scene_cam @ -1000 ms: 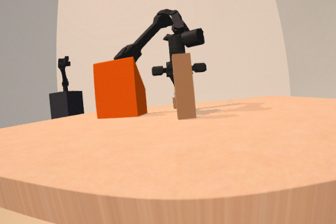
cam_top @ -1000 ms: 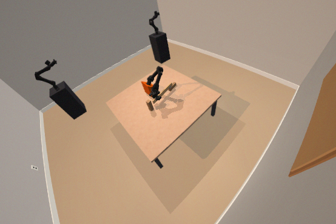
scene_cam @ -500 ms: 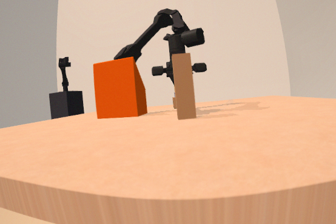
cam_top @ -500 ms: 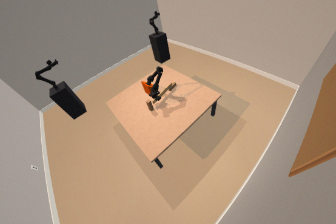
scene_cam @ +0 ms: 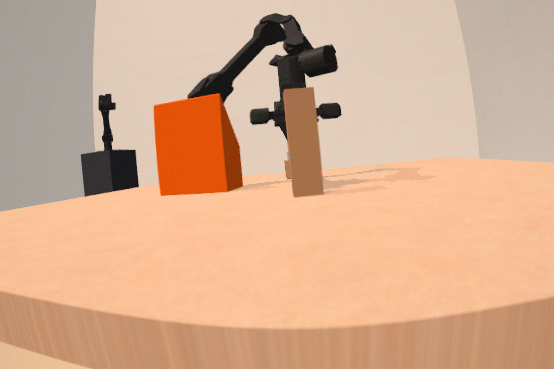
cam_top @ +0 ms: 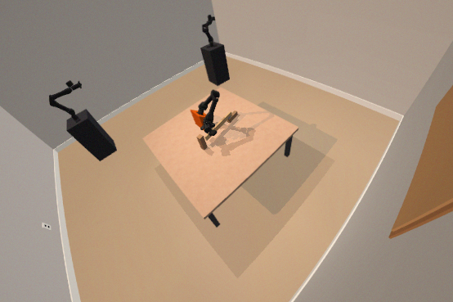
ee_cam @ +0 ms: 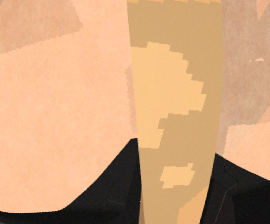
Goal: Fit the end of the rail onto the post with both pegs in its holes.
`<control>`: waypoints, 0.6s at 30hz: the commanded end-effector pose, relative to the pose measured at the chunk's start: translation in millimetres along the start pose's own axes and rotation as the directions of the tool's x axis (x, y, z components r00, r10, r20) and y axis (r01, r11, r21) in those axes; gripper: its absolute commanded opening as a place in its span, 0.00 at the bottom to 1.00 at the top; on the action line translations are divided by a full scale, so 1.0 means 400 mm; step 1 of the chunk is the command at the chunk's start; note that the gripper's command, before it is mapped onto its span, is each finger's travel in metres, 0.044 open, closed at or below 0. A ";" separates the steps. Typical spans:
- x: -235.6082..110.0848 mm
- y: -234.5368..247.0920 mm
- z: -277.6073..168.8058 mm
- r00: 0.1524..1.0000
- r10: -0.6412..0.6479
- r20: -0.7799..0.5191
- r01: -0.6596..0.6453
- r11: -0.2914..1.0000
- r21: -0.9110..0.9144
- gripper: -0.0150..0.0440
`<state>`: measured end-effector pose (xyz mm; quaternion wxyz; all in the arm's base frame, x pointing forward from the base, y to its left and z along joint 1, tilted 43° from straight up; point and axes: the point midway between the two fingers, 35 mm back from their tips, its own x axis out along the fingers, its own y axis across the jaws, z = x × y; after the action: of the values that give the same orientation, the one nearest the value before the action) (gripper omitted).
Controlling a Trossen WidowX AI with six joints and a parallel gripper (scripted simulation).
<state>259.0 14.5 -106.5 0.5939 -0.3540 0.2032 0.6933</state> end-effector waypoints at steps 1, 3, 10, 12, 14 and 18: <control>-0.003 -0.003 -0.007 1.000 -0.005 -0.002 0.005 1.000 -0.003 0.25; -0.003 -0.003 -0.008 1.000 -0.005 -0.003 0.005 1.000 -0.003 0.25; -0.002 -0.004 -0.014 1.000 -0.005 -0.003 0.005 1.000 -0.003 0.25; -0.002 -0.004 -0.015 1.000 -0.005 -0.003 0.005 1.000 -0.003 0.25; -0.002 -0.004 -0.017 1.000 -0.005 -0.003 0.005 1.000 -0.003 0.25; -0.002 -0.004 -0.020 1.000 -0.005 -0.003 0.005 1.000 -0.003 0.25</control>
<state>260.6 10.9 -110.4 0.5940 -0.3541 0.2027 0.6933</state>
